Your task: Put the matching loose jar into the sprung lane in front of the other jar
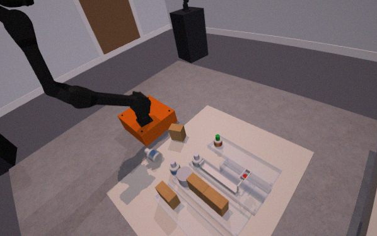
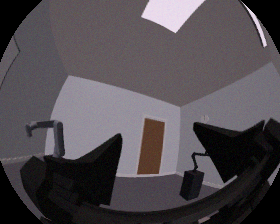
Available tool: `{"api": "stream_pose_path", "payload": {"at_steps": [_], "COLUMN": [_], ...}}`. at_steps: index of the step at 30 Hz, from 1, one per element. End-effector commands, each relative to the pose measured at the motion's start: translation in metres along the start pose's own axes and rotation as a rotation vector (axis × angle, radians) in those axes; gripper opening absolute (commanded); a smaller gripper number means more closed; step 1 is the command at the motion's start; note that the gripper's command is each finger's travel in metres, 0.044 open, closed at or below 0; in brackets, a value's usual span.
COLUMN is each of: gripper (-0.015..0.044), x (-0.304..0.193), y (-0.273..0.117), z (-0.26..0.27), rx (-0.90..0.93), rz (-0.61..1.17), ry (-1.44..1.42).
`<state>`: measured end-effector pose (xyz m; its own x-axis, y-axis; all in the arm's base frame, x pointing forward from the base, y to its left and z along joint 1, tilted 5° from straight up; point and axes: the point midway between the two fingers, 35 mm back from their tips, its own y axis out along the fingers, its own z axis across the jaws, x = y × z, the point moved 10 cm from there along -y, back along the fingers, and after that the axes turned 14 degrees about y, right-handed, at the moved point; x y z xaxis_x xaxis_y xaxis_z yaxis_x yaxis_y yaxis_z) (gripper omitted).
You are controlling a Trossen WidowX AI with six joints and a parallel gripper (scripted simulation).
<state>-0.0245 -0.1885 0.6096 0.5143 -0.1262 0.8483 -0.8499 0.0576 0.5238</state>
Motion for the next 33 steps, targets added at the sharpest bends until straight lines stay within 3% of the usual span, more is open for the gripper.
{"api": "stream_pose_path", "payload": {"at_steps": [1,8,16,25,33], "gripper": [0.044,0.044,0.044,0.044,0.044], "x": [-0.007,-0.022,-0.035,-0.049,-0.064], "y": [0.019,0.031,0.007,-0.066,-0.155], "z": [-0.045,-0.133,-0.222,-0.306,-0.345], "rx": [-0.162,-0.491,-0.88,-1.343,-1.747], "rz": [-0.012,-0.027,-0.043,-0.032,-0.008], "ry": [-0.016,-0.018,-0.041,-0.034,0.022]}}
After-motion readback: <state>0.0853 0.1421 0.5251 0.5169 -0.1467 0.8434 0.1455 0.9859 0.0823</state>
